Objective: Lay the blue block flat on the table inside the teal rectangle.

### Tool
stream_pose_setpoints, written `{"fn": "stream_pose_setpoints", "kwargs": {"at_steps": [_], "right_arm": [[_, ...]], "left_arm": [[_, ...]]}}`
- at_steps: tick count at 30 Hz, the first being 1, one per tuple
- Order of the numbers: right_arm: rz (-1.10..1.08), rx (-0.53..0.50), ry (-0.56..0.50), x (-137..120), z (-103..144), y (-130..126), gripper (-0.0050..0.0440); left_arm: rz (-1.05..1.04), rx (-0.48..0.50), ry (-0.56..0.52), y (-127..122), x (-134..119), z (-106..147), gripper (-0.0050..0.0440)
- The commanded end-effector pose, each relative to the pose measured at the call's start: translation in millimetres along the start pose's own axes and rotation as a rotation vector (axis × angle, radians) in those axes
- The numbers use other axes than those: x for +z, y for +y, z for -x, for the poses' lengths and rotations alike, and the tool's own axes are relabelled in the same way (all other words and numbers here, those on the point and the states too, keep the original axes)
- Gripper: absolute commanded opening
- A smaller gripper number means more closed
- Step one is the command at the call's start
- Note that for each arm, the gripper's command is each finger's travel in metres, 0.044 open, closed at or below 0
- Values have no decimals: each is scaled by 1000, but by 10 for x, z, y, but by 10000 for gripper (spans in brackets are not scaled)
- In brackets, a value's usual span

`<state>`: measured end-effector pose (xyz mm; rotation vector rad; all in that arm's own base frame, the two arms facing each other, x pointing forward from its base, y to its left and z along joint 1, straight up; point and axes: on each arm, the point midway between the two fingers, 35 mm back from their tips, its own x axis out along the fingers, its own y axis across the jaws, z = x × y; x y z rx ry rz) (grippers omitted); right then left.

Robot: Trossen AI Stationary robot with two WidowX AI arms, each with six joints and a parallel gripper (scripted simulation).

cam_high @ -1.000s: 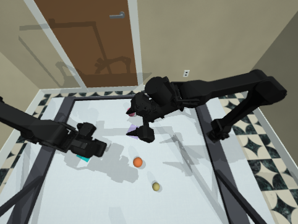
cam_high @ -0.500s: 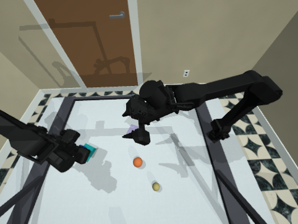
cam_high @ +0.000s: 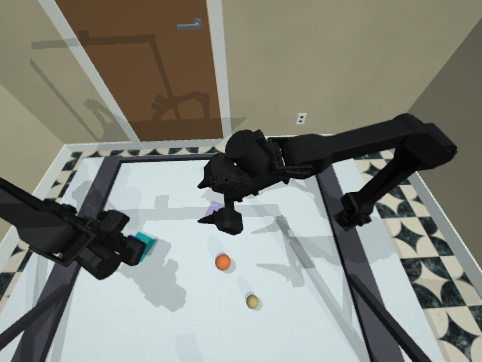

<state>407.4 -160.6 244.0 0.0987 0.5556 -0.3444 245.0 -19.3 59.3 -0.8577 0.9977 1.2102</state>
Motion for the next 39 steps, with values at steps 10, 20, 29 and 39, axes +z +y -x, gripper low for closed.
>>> {"fn": "stream_pose_setpoints", "kwargs": {"at_steps": [10, 20, 29, 39], "right_arm": [[0, -1, -28, 96, 61, 2, 440], [0, -1, -28, 96, 61, 2, 440], [0, -1, -28, 96, 61, 2, 440], [0, -1, -28, 96, 61, 2, 440]], "left_arm": [[0, 3, -6, 2, -66, -208, -50], [0, 3, -6, -1, -91, -276, -50], [0, 3, -6, -1, -105, -314, -50], [0, 3, -6, -1, -118, -351, -50]]}}
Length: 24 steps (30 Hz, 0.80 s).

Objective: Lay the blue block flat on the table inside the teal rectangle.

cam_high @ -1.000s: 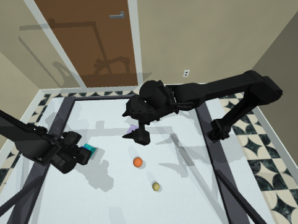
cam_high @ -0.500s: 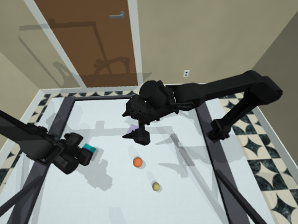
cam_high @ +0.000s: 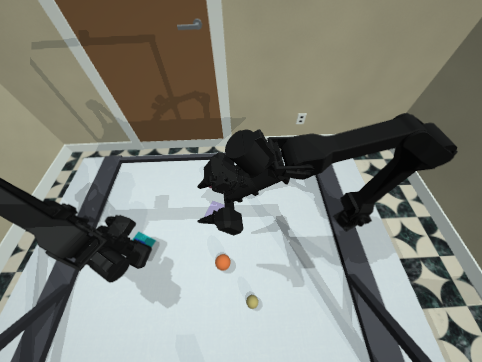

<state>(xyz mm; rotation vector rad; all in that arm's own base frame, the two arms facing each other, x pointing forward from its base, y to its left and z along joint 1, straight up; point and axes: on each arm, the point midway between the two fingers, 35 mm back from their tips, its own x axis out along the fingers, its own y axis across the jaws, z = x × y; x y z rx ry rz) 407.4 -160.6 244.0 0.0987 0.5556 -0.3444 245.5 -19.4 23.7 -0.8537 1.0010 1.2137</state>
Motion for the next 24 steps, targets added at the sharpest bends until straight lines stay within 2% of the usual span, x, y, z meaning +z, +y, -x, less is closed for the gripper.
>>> {"fn": "stream_pose_setpoints", "kwargs": {"at_steps": [1, 19, 20, 24], "right_arm": [[0, -1, -28, 95, 61, 2, 440], [0, -1, -28, 95, 61, 2, 440], [0, -1, -28, 95, 61, 2, 440], [0, -1, -28, 95, 61, 2, 440]], "left_arm": [[4, -6, -5, -5, 6, -8, -50], [8, -19, 0, -38, -4, -10, -50], [8, -19, 0, -38, -4, -10, 24], [8, -19, 0, -38, -4, -10, 120]]}}
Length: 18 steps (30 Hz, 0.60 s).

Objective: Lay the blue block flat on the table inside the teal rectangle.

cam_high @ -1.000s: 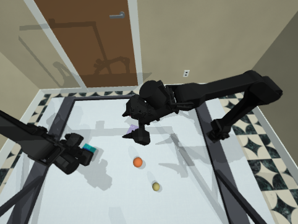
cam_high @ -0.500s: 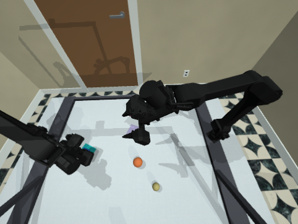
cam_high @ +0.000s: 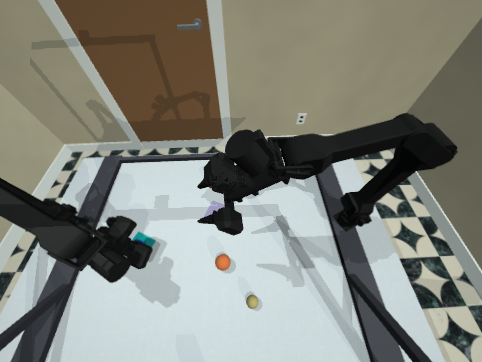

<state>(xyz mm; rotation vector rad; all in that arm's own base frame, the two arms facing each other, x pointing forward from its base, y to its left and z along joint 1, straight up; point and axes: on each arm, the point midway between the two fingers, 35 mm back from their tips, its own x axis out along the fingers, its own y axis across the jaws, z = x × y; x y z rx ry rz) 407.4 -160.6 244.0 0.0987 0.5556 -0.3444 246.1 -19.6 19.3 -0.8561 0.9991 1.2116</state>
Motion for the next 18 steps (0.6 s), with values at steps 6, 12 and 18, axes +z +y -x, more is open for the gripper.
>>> {"fn": "stream_pose_setpoints", "kwargs": {"at_steps": [6, 12, 18], "right_arm": [[0, -1, -28, 95, 61, 2, 440], [0, -1, -28, 95, 61, 2, 440], [0, -1, -28, 95, 61, 2, 440]], "left_arm": [[7, -16, 0, -32, 11, 31, 200], [15, -35, -1, -71, 16, 117, 248], [15, -35, 5, -59, 9, 490, 392]]}}
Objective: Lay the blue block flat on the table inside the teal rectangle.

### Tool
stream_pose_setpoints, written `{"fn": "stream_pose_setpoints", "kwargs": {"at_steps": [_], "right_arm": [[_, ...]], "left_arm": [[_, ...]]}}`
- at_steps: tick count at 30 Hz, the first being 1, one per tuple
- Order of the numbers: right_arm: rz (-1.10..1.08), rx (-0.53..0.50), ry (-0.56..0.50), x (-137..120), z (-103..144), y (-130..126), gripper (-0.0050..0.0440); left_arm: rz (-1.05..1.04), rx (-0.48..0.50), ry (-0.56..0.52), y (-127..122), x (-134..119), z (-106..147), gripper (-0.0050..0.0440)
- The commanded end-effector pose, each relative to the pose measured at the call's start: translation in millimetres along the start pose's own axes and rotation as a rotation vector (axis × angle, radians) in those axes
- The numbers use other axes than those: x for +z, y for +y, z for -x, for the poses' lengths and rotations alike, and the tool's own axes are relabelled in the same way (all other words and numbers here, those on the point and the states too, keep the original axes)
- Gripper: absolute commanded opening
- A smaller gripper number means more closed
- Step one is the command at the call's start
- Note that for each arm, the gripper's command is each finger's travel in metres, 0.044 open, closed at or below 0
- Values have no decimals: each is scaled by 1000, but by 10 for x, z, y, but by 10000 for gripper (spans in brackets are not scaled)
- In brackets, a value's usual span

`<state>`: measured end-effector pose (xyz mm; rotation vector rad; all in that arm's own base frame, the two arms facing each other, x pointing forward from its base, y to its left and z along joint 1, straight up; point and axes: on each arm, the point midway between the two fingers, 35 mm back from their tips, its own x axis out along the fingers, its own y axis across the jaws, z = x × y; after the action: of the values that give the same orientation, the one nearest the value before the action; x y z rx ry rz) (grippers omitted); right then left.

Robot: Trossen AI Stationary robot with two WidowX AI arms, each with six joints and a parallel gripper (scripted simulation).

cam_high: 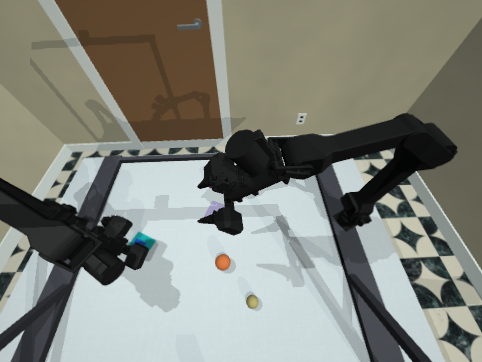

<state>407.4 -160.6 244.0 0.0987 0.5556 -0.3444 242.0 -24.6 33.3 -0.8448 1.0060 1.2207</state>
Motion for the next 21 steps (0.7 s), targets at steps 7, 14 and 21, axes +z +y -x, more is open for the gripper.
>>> {"fn": "stream_pose_setpoints", "kwargs": {"at_steps": [7, 14, 21], "right_arm": [[0, 1, -33, 96, 78, 18, 440], [19, 34, -99, 116, 255, 201, 440], [58, 125, -267, 146, 693, 602, 440]], "left_arm": [[-4, -44, 6, -41, 22, 524, 440], [-157, -91, -1, 15, 54, 552, 440], [-425, -195, 7, 88, 124, 652, 440]]}}
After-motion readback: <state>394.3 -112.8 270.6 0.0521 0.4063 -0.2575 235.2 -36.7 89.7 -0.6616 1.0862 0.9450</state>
